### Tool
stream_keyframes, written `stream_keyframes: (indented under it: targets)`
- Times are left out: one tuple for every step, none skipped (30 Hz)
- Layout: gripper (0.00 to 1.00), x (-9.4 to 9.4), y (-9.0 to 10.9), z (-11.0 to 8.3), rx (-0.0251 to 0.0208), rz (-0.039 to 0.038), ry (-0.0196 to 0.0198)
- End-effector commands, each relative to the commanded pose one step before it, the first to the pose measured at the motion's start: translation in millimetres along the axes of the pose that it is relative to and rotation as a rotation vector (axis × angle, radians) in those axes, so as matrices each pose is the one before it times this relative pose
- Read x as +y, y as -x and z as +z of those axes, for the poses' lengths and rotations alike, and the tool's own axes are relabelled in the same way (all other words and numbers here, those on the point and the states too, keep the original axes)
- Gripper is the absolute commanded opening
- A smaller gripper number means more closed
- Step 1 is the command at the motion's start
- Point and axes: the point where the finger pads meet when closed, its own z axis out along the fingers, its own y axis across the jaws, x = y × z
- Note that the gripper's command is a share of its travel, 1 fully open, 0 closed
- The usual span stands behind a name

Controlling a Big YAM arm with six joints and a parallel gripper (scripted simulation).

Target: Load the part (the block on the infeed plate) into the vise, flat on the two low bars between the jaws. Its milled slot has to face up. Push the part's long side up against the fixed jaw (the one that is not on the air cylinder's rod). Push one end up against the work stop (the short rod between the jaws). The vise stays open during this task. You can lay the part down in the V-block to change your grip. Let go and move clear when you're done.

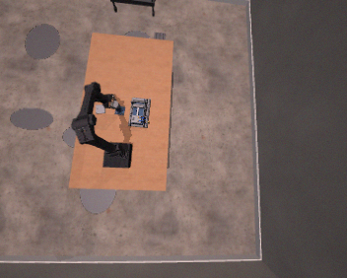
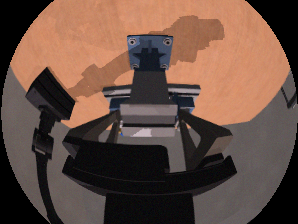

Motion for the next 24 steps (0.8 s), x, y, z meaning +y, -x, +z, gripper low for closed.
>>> stream_keyframes:
  targets:
    - [0.81,-10.9,6.69,-11.42,0.00985,0.01798,-0.02009]
    - [0.81,-3.28,0.39,-2.93,0.0058,0.00347,-0.00725]
    - [0.81,0.07,0.07,0.04,0.00954,-0.00014,-0.00008]
    - [0.81,0.1,0.06,0.1,0.00958,-0.00005,0.00022]
    - [0.81,0.09,0.06,0.08,0.00942,-0.00008,0.00013]
    - [0.81,0.08,0.07,0.06,0.00925,-0.00011,0.00004]
    - [0.81,0.07,0.07,0.05,0.00908,-0.00013,-0.00005]
    - [0.81,0.06,0.07,0.03,0.0089,-0.00016,-0.00013]
    - [0.81,0.1,0.06,0.08,0.00894,-0.00007,0.00017]
    - [0.81,0.09,0.06,0.08,0.0088,-0.00007,0.00016]
    - [0.81,0.08,0.06,0.07,0.00862,-0.0001,0.00008]
    - [0.81,0.07,0.06,0.05,0.00843,-0.00012,0.0]
    - [0.81,0.06,0.06,0.04,0.00825,-0.00014,-0.00007]
    - [0.81,0.06,0.06,0.03,0.00808,-0.00015,-0.00011]
    - [0.81,0.1,0.05,0.09,0.00812,-0.00006,0.00021]
    - [0.81,0.0,0.0,0.0,0.0,0.0,0.0]
    - [0.81,0.0,0.0,0.0,0.0,0.0,0.0]
    - [0.81,4.34,-0.39,3.47,0.01294,-0.00536,0.00806]
    - [0.81,-4.16,0.43,-3.37,0.00272,0.00525,-0.00781]
    - [0.81,0.07,0.05,0.05,0.00754,-0.00011,0.00001]
    - [0.81,0.06,0.05,0.04,0.00735,-0.00013,-0.00005]
    - [0.81,0.05,0.05,0.03,0.00715,-0.00015,-0.0001]
    - [0.81,0.07,0.05,0.06,0.0071,-0.00009,0.00007]
    - [0.81,0.08,0.05,0.07,0.00699,-0.00006,0.00016]
